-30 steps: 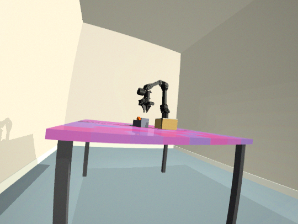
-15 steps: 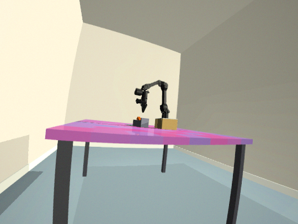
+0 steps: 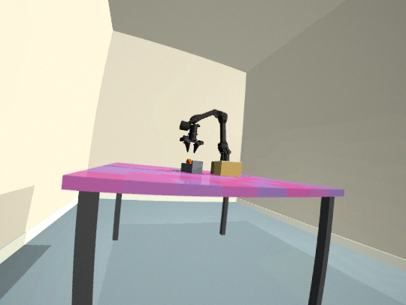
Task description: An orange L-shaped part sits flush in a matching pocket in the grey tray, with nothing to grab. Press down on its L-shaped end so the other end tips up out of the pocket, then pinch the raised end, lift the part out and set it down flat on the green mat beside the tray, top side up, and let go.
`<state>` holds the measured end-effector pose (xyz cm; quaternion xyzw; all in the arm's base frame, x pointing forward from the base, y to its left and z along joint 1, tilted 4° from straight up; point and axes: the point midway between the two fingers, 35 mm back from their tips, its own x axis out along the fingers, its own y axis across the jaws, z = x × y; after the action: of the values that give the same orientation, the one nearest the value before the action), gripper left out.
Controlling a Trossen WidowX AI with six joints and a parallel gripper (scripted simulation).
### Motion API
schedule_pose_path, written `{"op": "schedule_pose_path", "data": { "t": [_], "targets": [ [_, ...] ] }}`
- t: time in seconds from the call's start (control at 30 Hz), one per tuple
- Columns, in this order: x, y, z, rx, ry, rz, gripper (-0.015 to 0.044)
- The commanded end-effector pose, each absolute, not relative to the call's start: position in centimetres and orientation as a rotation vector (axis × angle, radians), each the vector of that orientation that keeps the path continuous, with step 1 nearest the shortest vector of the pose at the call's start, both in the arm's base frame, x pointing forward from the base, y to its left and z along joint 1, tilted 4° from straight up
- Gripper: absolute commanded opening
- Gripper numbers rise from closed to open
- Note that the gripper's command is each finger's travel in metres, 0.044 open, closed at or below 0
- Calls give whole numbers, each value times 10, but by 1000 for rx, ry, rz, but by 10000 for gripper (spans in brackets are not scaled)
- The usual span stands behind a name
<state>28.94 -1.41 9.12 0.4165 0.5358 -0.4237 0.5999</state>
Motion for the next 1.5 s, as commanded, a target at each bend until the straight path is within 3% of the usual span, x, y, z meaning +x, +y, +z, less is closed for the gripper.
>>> {"op": "schedule_pose_path", "data": {
  "t": [0.0,1.47],
  "targets": [
    [292,-17,88,1021,1219,-1030,280],
    [296,-21,12,1021,1219,-1030,280]
  ]
}}
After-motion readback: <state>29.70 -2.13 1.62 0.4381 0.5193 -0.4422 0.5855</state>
